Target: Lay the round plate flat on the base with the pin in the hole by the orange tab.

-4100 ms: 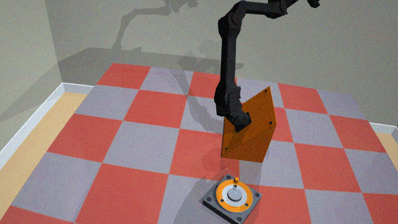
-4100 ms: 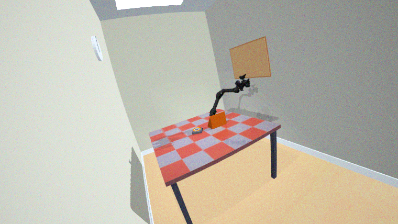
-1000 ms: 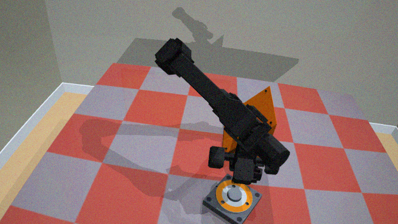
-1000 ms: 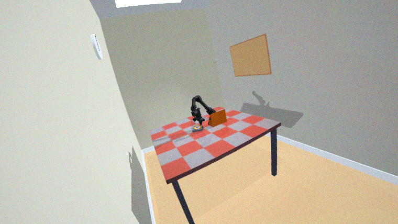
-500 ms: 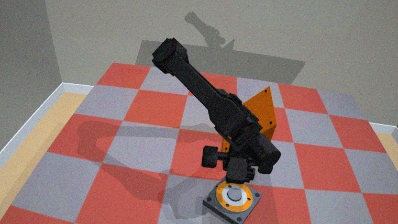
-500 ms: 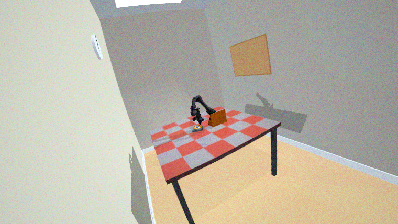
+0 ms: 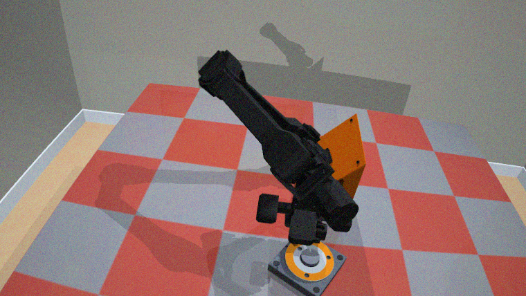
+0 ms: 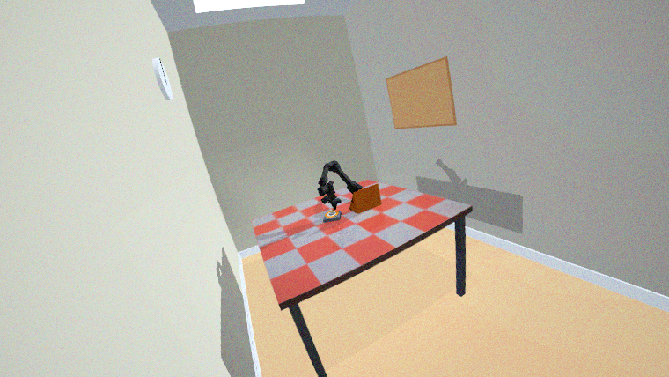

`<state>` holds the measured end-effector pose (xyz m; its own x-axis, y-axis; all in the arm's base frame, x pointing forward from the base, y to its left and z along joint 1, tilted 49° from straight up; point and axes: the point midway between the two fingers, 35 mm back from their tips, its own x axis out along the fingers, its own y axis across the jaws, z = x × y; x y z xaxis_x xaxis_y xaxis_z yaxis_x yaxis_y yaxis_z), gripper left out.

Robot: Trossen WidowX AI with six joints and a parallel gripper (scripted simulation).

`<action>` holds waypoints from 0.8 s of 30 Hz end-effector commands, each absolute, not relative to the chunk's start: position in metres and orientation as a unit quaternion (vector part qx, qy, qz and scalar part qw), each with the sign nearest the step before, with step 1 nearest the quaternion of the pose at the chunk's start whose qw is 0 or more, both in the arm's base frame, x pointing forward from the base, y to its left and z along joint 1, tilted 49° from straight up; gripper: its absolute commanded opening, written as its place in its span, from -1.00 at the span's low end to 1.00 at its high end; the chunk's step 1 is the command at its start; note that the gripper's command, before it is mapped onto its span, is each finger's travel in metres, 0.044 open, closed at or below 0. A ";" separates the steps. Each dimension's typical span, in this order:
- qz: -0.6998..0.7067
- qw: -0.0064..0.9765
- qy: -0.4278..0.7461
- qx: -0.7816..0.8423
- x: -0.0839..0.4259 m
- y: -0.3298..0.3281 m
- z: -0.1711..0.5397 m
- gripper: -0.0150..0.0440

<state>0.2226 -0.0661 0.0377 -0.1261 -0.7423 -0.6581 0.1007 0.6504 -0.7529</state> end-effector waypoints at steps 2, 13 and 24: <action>-0.342 0.618 0.665 -0.243 0.227 -0.068 0.042 -0.49; -0.341 0.619 0.665 -0.242 0.232 -0.064 0.051 -0.49; -0.341 0.619 0.664 -0.245 0.234 -0.043 0.070 -0.49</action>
<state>0.2354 -0.0413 0.0712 -0.1111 -0.7463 -0.6563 0.1010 0.6485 -0.7545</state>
